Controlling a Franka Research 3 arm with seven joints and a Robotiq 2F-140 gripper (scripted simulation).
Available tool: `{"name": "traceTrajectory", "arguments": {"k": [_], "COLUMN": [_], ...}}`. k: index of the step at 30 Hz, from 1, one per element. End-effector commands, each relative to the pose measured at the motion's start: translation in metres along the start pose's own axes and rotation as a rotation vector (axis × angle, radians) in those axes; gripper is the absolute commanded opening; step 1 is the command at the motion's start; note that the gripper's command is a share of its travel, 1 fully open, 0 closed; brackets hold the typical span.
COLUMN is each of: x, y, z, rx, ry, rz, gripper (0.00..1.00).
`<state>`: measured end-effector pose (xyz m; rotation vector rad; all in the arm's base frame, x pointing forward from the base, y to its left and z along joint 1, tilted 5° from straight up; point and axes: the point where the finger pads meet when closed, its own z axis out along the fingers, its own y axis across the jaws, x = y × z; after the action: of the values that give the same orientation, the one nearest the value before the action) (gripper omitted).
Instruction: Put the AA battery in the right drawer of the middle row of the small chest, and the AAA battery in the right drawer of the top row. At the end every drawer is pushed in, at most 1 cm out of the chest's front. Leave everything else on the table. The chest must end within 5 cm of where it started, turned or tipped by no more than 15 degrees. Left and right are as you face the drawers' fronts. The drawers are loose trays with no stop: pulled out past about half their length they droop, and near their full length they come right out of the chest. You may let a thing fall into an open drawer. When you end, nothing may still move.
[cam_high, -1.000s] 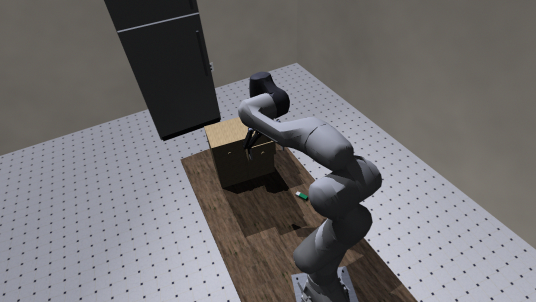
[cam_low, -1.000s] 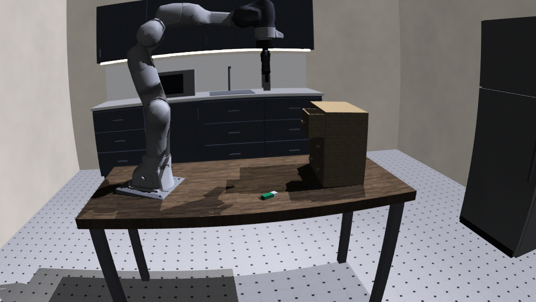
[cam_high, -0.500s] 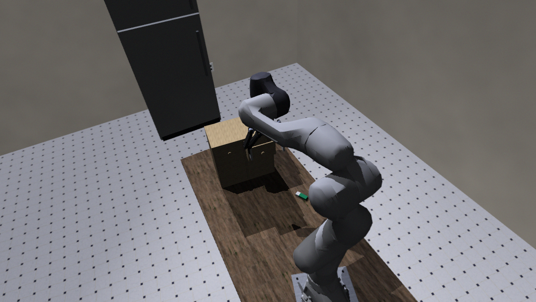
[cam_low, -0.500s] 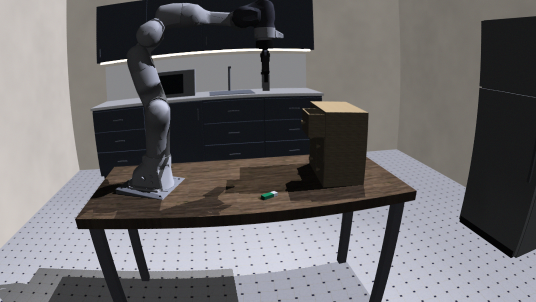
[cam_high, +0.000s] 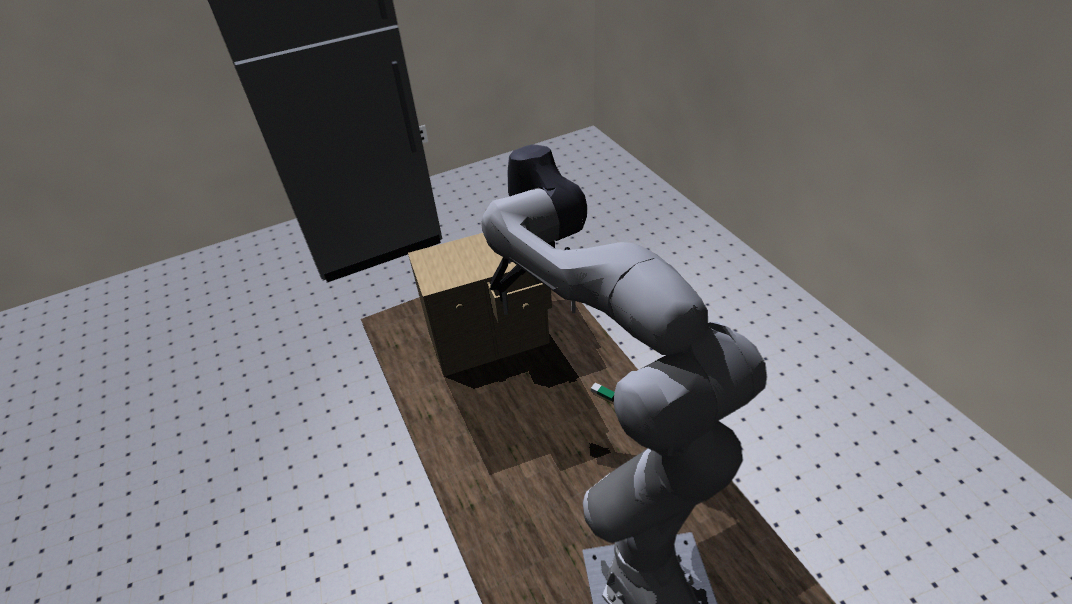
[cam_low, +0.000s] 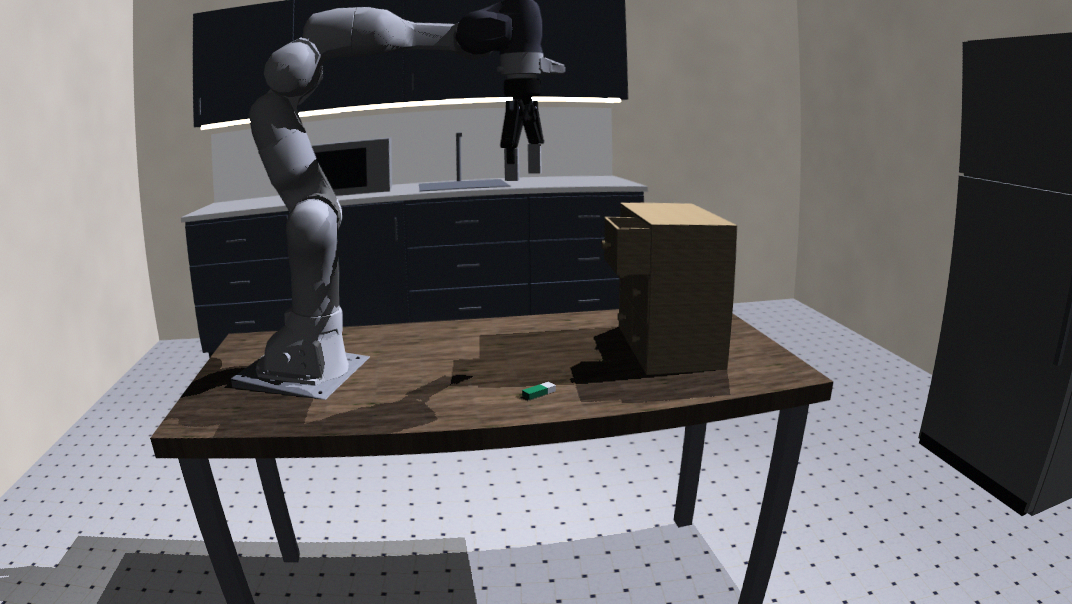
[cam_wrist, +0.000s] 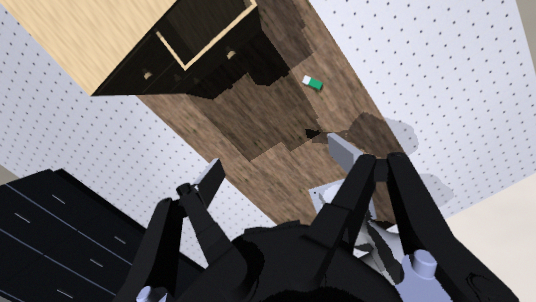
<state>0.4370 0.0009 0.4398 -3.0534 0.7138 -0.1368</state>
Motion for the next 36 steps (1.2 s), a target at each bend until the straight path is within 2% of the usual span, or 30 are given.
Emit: {"name": "traceTrajectory", "arguments": {"k": [1,2,5,6,9,10,13,14,17,18,21,22,26,27,29,30,33,34,36], "x": [-0.003,-0.006,-0.006,-0.009,-0.009,-0.013,-0.013,-0.016,-0.016,-0.019,-0.019,-0.023,-0.023,-0.026,-0.026,-0.029,-0.029,-0.033,-0.033], "y": [-0.001,0.002,0.002,0.004,0.004,0.006,0.006,0.008,0.008,0.011,0.011,0.013,0.013,0.015,0.015,0.017,0.017,0.020,0.020], "z": [-0.001,-0.001,-0.001,-0.002,-0.002,-0.002,-0.002,-0.002,-0.002,-0.003,-0.003,-0.003,-0.003,-0.003,-0.003,-0.002,-0.002,-0.002,-0.002], "rx": [0.006,0.008,0.008,0.010,0.010,0.012,0.012,0.013,0.013,0.014,0.014,0.014,0.015,0.015,0.015,0.014,0.015,0.014,0.014], "ry": [-0.005,-0.006,-0.006,-0.007,-0.007,-0.008,-0.009,-0.010,-0.010,-0.011,-0.011,-0.012,-0.013,-0.014,-0.014,-0.013,-0.015,-0.014,-0.016], "rz": [0.185,0.288,0.288,0.396,0.396,0.508,0.510,0.617,0.628,0.731,0.749,0.847,0.872,0.986,0.997,1.078,1.121,1.205,1.245], "gripper": [1.00,1.00,1.00,1.00,1.00,1.00,1.00,1.00,1.00,1.00,1.00,1.00,1.00,1.00,1.00,1.00,1.00,1.00,1.00]}}
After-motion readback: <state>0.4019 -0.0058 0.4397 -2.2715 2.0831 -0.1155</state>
